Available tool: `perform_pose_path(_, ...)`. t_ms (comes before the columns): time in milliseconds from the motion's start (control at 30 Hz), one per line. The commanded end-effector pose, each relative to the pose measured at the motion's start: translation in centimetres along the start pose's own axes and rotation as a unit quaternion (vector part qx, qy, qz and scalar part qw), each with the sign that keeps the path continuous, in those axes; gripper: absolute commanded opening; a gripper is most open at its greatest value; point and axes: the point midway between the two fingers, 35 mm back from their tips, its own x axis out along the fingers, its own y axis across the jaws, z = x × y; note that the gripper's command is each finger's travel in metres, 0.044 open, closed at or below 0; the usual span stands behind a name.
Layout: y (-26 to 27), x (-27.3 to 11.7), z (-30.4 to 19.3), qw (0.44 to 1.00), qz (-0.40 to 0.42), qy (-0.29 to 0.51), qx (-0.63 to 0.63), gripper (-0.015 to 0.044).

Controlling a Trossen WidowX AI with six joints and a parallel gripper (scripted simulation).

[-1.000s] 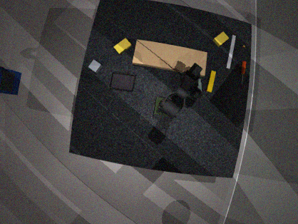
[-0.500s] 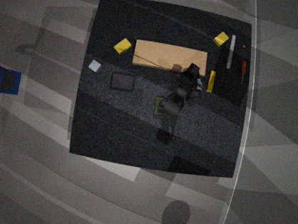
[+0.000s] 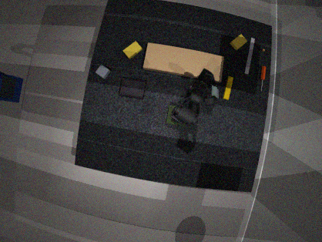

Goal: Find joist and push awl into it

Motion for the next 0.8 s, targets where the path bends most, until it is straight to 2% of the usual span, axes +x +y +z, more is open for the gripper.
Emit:
perform_pose_path(0,0.02,-0.07,-0.1,1.0,0.001,0.015,0.004,0.0)
perform_pose_path(767,-0.14,0.14,0.22,0.998,0.001,0.064,0.002,0.0)
